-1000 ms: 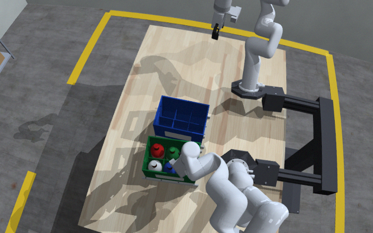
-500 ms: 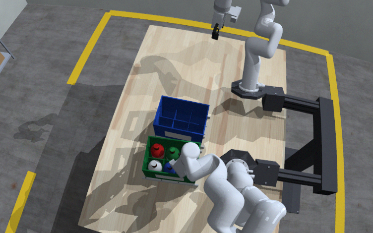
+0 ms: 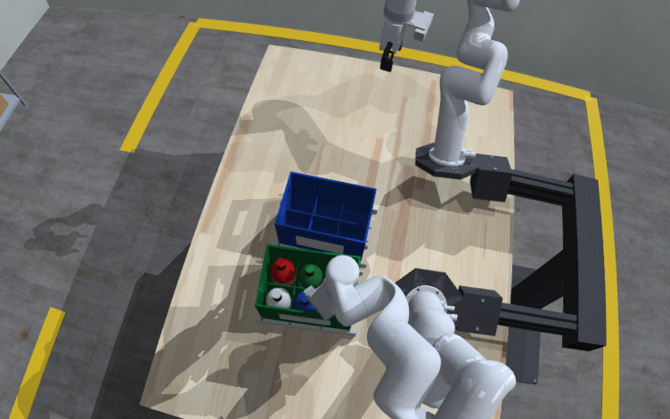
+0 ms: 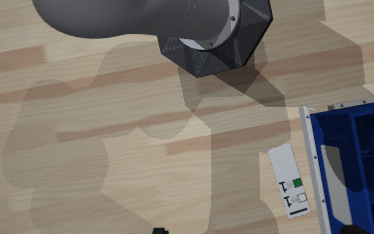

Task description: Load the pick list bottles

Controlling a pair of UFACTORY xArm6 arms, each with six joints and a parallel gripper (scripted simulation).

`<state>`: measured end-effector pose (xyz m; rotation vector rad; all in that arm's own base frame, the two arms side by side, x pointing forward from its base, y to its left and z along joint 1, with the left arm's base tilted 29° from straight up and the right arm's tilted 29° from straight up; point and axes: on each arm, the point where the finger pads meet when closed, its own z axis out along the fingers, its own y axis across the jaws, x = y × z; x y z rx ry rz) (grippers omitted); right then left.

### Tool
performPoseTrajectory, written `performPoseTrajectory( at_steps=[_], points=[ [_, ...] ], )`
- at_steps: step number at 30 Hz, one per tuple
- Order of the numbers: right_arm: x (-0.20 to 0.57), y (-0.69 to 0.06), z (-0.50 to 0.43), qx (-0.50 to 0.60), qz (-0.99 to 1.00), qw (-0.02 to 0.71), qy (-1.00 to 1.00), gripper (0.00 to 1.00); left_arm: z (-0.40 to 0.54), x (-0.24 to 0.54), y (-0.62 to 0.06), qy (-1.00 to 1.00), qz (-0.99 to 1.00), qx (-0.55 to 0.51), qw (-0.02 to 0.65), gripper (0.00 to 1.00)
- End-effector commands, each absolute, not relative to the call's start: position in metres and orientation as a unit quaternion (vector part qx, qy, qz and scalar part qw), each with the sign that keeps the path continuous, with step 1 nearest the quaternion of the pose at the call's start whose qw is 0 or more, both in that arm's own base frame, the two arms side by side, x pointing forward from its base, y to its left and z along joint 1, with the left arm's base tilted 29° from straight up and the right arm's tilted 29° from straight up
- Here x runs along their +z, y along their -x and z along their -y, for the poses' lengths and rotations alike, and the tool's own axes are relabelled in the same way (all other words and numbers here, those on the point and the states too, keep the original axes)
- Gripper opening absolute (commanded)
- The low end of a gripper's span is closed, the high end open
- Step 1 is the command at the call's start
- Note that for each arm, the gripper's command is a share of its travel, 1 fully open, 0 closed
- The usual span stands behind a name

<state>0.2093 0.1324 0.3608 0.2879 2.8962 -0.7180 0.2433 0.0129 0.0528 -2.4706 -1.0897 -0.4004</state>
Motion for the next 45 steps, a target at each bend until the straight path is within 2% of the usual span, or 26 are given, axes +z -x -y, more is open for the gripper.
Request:
performPoseTrajectory(
  at_steps=[1,45],
  points=[
    [0.361,-0.210,-0.133,-0.238,-0.964,0.073,-0.096,1.00,-0.012,0.054,-0.245,0.886,0.391,-0.145,0.203,0.00],
    [0.361,-0.210,-0.133,-0.238,-0.964,0.073,-0.096,1.00,-0.003,0.070,-0.243,0.886,0.391,-0.145,0.203,0.00]
  ],
)
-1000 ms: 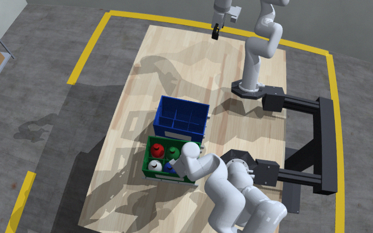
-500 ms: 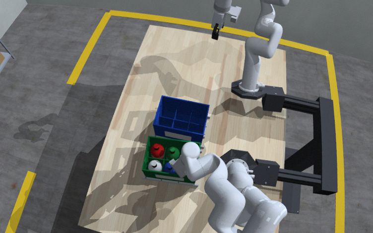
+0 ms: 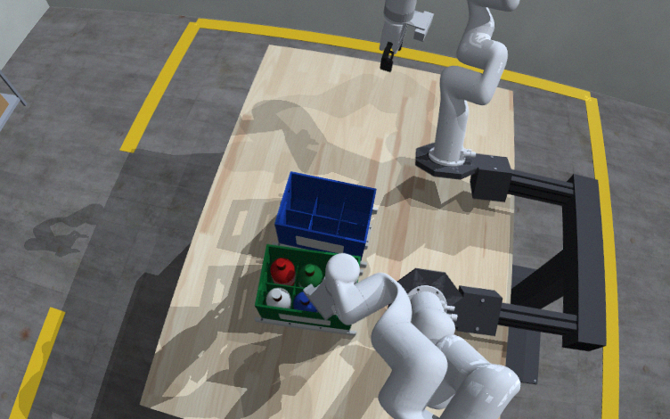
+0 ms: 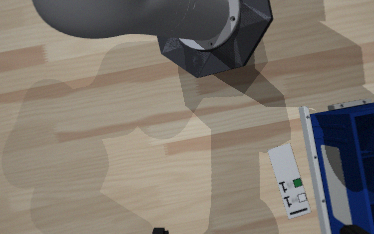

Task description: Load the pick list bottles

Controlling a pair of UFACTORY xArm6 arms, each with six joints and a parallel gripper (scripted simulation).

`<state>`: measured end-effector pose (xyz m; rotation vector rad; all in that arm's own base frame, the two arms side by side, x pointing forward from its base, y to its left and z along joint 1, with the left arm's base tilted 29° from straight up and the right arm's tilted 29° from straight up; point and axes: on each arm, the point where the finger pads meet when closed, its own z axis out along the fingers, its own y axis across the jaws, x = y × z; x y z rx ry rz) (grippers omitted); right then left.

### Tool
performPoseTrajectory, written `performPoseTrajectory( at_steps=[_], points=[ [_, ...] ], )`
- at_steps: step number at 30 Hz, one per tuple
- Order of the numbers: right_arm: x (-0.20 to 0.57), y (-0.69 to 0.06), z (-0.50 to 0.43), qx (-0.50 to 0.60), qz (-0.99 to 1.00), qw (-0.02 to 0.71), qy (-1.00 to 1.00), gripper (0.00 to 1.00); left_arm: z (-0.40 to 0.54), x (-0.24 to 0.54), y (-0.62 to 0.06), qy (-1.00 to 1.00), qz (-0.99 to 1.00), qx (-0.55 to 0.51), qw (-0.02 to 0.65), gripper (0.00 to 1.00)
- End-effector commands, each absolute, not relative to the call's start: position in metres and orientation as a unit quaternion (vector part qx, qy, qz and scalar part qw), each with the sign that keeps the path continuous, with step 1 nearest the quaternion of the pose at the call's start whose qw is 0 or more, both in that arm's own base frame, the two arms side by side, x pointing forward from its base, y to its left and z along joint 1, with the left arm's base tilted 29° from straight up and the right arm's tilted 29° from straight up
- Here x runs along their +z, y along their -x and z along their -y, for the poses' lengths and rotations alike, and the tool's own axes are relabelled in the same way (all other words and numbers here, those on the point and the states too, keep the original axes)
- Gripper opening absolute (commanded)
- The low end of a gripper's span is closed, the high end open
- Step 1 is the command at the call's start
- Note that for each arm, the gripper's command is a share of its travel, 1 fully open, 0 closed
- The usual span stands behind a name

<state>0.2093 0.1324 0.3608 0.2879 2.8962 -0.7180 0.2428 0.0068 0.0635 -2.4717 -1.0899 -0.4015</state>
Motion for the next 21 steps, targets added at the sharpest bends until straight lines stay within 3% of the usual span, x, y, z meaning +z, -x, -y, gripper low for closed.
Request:
performPoseTrajectory(
  at_steps=[1,21],
  points=[
    [0.361,-0.210,-0.133,-0.238,-0.964,0.073,-0.096,1.00,-0.002,0.071,-0.243,0.886,0.391,-0.145,0.203,0.00],
    [0.361,-0.210,-0.133,-0.238,-0.964,0.073,-0.096,1.00,0.010,0.095,-0.241,0.886,0.391,-0.145,0.203,0.00]
  ],
)
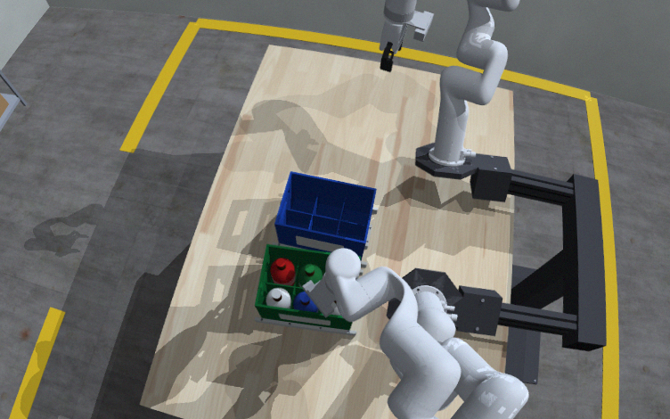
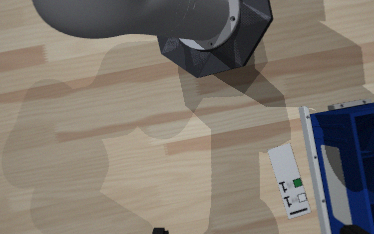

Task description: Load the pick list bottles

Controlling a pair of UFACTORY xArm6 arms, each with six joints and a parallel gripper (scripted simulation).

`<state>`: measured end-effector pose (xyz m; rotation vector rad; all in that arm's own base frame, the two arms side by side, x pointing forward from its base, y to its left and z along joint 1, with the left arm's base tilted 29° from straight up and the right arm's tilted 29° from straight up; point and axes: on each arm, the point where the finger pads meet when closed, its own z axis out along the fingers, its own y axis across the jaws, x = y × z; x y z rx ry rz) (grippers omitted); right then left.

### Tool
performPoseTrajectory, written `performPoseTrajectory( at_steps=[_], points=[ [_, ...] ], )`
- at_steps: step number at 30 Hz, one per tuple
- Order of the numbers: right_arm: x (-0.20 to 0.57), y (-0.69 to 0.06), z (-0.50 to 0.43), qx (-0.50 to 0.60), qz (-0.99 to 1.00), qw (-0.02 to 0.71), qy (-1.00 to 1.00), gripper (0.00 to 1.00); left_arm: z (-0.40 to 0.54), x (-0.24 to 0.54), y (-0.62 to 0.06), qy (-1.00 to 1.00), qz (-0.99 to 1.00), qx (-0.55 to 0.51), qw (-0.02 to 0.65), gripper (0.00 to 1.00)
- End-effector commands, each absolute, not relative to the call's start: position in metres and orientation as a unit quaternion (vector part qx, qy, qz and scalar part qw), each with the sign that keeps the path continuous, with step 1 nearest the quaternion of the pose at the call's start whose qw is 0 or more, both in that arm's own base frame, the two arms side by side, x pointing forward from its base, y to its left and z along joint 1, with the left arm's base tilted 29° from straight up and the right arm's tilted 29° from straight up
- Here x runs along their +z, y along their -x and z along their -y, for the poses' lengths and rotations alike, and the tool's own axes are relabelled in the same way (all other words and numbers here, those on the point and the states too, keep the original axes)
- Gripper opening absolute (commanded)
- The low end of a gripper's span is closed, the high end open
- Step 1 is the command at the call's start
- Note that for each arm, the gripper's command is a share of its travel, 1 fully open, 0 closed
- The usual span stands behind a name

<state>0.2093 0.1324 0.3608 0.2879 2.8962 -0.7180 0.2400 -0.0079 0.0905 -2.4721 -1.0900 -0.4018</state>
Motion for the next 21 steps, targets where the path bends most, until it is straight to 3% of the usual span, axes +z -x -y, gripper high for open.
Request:
performPoseTrajectory(
  at_steps=[1,21],
  points=[
    [0.361,-0.210,-0.133,-0.238,-0.964,0.073,-0.096,1.00,0.011,0.096,-0.240,0.886,0.391,-0.145,0.203,0.00],
    [0.361,-0.210,-0.133,-0.238,-0.964,0.073,-0.096,1.00,0.025,0.123,-0.237,0.886,0.391,-0.145,0.203,0.00]
  ],
)
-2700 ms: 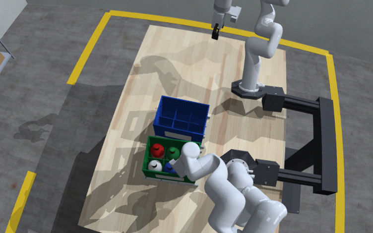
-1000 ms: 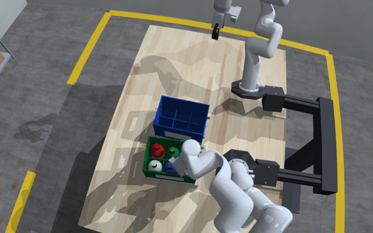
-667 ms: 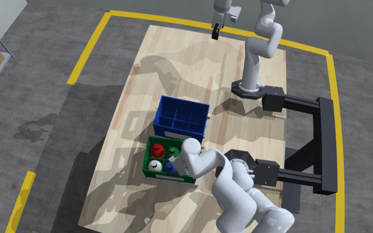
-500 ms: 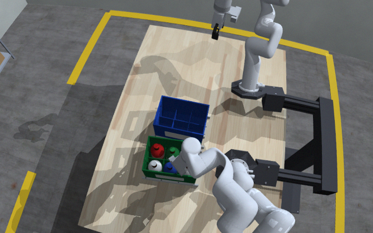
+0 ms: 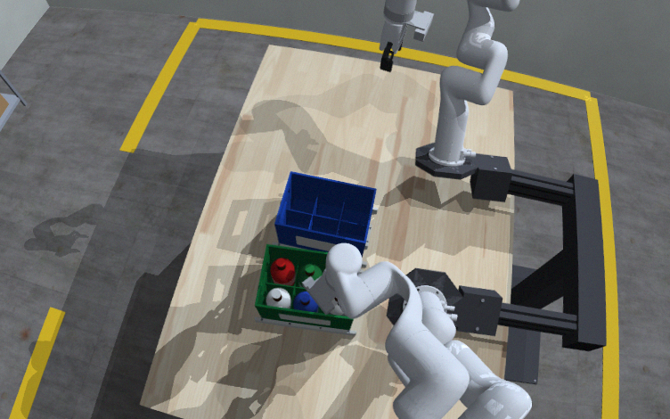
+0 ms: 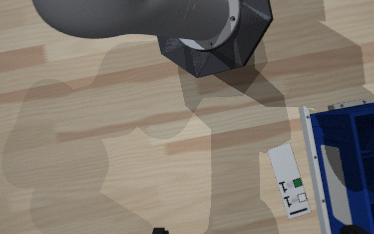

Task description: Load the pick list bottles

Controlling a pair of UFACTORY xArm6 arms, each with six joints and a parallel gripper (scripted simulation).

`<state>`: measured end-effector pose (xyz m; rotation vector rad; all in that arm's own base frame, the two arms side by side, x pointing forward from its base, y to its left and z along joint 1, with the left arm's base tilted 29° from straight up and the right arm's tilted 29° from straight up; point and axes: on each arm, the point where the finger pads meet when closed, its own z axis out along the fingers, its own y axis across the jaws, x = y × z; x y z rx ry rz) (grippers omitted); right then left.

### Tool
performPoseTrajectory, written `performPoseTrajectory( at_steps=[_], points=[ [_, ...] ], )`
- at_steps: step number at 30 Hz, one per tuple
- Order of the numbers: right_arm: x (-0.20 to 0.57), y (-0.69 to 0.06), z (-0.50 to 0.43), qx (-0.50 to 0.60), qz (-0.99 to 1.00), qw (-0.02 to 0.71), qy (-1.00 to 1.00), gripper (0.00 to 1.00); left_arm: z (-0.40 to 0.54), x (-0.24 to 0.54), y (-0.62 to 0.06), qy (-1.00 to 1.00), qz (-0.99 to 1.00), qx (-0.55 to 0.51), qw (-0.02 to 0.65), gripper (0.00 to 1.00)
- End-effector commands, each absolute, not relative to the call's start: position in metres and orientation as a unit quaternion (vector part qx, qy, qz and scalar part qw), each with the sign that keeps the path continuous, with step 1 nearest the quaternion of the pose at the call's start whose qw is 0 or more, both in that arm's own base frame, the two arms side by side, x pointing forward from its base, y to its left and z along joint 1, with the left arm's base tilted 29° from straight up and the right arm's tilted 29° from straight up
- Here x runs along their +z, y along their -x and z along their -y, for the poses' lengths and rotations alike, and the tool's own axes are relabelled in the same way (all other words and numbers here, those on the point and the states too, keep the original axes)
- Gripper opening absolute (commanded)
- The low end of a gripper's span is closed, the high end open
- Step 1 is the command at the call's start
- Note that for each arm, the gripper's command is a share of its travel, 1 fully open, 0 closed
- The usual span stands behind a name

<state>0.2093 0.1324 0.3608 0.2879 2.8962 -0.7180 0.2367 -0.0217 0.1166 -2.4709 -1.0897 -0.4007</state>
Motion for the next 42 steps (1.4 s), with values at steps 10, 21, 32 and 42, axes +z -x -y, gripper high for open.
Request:
performPoseTrajectory(
  at_steps=[10,21,32,42],
  points=[
    [0.361,-0.210,-0.133,-0.238,-0.964,0.073,-0.096,1.00,0.033,0.137,-0.236,0.886,0.391,-0.145,0.202,0.00],
    [0.361,-0.210,-0.133,-0.238,-0.964,0.073,-0.096,1.00,0.040,0.150,-0.234,0.886,0.391,-0.145,0.202,0.00],
    [0.361,-0.210,-0.133,-0.238,-0.964,0.073,-0.096,1.00,0.047,0.164,-0.233,0.886,0.391,-0.145,0.202,0.00],
    [0.361,-0.210,-0.133,-0.238,-0.964,0.073,-0.096,1.00,0.055,0.178,-0.231,0.886,0.391,-0.145,0.202,0.00]
  ],
)
